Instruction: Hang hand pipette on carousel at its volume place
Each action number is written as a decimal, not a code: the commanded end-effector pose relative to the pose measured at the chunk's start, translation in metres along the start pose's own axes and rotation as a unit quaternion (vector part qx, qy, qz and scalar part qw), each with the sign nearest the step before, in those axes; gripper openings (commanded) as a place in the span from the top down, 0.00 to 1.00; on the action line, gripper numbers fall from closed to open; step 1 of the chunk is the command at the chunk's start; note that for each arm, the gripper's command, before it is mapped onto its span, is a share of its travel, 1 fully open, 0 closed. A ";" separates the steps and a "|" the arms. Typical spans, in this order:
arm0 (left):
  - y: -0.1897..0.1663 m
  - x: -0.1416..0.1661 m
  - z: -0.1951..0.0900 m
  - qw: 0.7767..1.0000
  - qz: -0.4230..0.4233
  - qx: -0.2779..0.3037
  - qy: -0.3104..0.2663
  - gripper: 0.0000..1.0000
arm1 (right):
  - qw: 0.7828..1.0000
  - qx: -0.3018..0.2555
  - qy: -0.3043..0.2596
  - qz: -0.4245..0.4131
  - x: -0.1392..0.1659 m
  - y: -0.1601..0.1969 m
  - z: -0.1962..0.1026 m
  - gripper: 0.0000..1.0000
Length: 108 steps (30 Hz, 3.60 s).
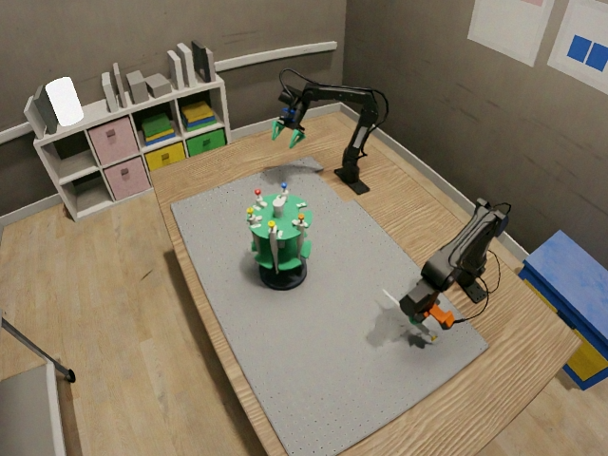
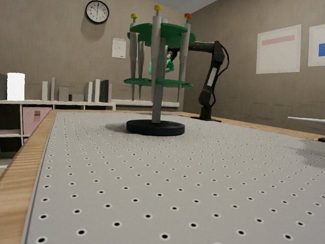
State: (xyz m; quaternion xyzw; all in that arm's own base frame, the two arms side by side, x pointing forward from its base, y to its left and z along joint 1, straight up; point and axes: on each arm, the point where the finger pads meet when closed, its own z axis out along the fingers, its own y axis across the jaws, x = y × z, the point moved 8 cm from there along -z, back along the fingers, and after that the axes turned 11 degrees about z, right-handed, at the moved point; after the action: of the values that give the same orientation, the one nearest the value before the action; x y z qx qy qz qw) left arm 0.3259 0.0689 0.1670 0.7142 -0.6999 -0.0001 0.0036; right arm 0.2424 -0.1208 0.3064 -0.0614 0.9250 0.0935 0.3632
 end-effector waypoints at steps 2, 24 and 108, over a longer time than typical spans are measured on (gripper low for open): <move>0.001 -0.003 -0.031 1.000 0.001 0.020 -0.010 0.88 | 1.000 -0.003 -0.011 -0.004 -0.003 -0.003 -0.001 0.00; 0.001 0.000 -0.043 1.000 0.000 0.008 -0.004 0.88 | 1.000 -0.003 -0.011 -0.004 -0.003 -0.003 -0.001 0.00; -0.043 0.297 -0.114 0.659 0.607 0.317 -0.310 0.88 | 1.000 -0.003 -0.011 -0.004 -0.003 -0.003 -0.001 0.00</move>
State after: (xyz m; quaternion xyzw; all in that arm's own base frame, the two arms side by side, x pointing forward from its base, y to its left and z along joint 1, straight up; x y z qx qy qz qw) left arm 0.3660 -0.2154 0.2668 0.0711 -0.9195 -0.0450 -0.3840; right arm 0.2424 -0.1208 0.3064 -0.0614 0.9250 0.0935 0.3632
